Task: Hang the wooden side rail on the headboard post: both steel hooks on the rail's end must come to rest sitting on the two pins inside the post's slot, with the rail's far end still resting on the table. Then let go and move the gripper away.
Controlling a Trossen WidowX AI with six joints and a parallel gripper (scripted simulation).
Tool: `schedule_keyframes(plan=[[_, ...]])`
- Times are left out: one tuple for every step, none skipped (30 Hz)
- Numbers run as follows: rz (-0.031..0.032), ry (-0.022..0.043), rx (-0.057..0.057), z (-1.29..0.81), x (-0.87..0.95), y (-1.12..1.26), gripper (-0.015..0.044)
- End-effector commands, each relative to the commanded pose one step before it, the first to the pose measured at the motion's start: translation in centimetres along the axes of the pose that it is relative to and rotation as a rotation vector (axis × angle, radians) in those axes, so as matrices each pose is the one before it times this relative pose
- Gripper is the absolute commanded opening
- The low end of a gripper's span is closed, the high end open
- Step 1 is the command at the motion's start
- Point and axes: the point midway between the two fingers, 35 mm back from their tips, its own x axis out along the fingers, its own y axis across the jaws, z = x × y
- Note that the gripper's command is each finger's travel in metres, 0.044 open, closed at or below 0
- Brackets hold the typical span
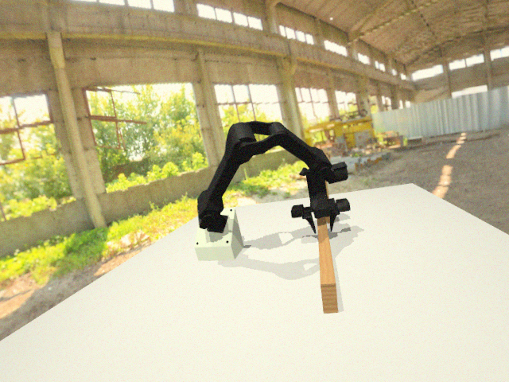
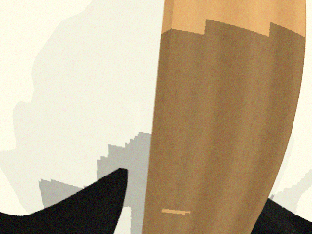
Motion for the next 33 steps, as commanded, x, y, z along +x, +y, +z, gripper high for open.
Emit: schedule_keyframes(plan=[[-0.0001,-0.00463,-0.0062,0.031,0.083,-0.063,0.0151],[0.0,0.0,0.0,0.0,0.0,0.0,0.0125],[0.0,0.0,0.0,0.0,0.0,0.0,0.0118],[0.0,0.0,0.0,0.0,0.0,0.0,0.0112],[0.0,0.0,0.0,0.0,0.0,0.0,0.0105],[0.0,0.0,0.0,0.0,0.0,0.0,0.0098],[0.0,0.0,0.0,0.0,0.0,0.0,0.0092],[0.0,0.0,0.0,0.0,0.0,0.0,0.0065],[0.0,0.0,0.0,0.0,0.0,0.0,0.0039],[0.0,0.0,0.0,0.0,0.0,0.0,0.0013],[0.0,0.0,0.0,0.0,0.0,0.0,0.0],[0.0,0.0,0.0,0.0,0.0,0.0,0.0],[0.0,0.0,0.0,0.0,0.0,0.0,0.0],[0.0,0.0,0.0,0.0,0.0,0.0,0.0],[0.0,0.0,0.0,0.0,0.0,0.0,0.0],[0.0,0.0,0.0,0.0,0.0,0.0,0.0],[0.00002,0.00001,0.0,0.002,-0.03,0.034,0.0],[0.00002,0.00001,0.0,0.003,-0.02,0.045,0.0],[0.00002,0.0,0.0,0.003,-0.005,0.044,0.0],[0.00002,0.0,0.0,0.003,0.0,0.043,0.0],[0.00002,0.0,0.0,0.003,0.0,0.043,0.0],[0.00002,0.0,0.0,0.003,0.0,0.043,0.0],[0.00002,0.0,0.0,0.003,0.0,0.043,0.0],[0.00002,0.0,0.0,0.003,0.0,0.043,0.0],[0.00002,0.0,0.0,0.003,0.0,0.043,0.0],[0.00002,0.0,0.0,0.003,0.0,0.043,0.0],[0.00002,0.0,0.0,0.003,0.0,0.043,0.0],[0.00002,0.0,0.0,0.003,0.0,0.043,0.0],[0.00002,0.0,0.0,0.003,0.0,0.043,0.0],[0.00002,0.0,0.0,0.003,0.0,0.043,0.0],[0.00002,0.0,0.0,0.003,0.0,0.043,0.0],[0.00002,0.0,0.0,0.003,-0.001,0.043,0.0],[0.00002,0.0,0.0,0.003,0.0,0.043,0.0]])
